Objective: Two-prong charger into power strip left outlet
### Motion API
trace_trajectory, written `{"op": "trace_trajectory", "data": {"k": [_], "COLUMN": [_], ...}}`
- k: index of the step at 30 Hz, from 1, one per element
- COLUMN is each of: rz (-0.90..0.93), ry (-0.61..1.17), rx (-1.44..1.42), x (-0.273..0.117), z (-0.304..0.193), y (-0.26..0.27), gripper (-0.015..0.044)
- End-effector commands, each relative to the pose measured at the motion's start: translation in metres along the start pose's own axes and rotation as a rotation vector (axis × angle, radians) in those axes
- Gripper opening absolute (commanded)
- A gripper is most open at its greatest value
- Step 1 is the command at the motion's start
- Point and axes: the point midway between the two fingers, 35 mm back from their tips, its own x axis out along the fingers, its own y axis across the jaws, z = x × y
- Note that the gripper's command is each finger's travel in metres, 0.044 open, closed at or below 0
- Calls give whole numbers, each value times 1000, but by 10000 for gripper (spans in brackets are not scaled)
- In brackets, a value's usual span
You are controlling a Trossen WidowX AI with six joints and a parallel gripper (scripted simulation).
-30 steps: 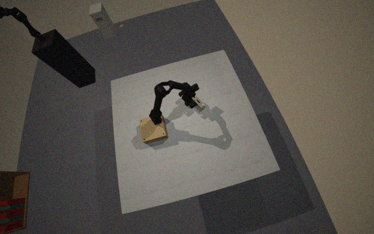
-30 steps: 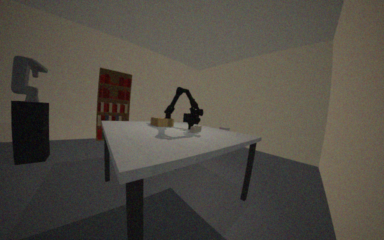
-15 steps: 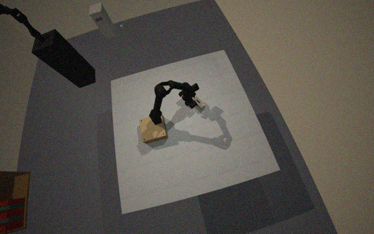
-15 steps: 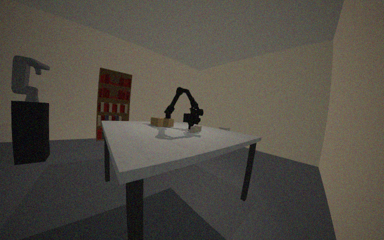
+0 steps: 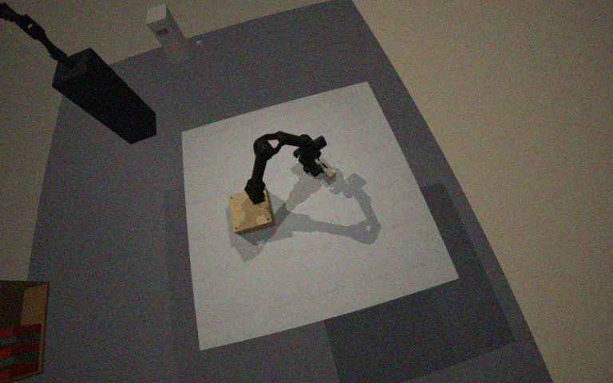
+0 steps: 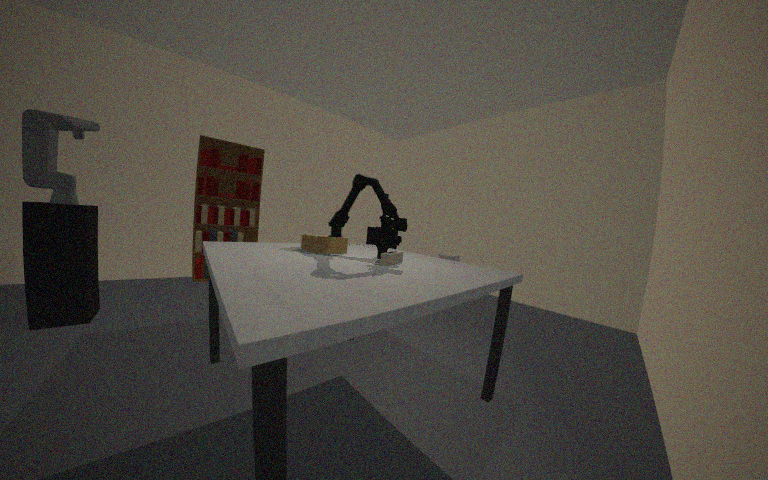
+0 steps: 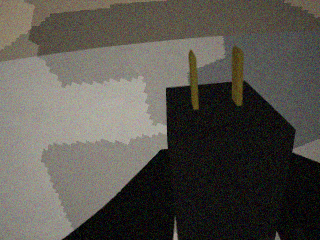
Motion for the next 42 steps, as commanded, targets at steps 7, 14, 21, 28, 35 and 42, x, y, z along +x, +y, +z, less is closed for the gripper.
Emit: {"op": "trace_trajectory", "data": {"k": [7,14,21,28,35,42], "rz": [4,4,4,4,4,4], "ry": [-2,-3,-3,-3,-3,-3], "rx": [5,5,5,5,5,5], "x": [-1,-1,-2,-2,-1,-1], "z": [3,4,6,6,6,6], "y": [1,1,1,1,1,1], "gripper": [0,0,0,0,0,0]}}
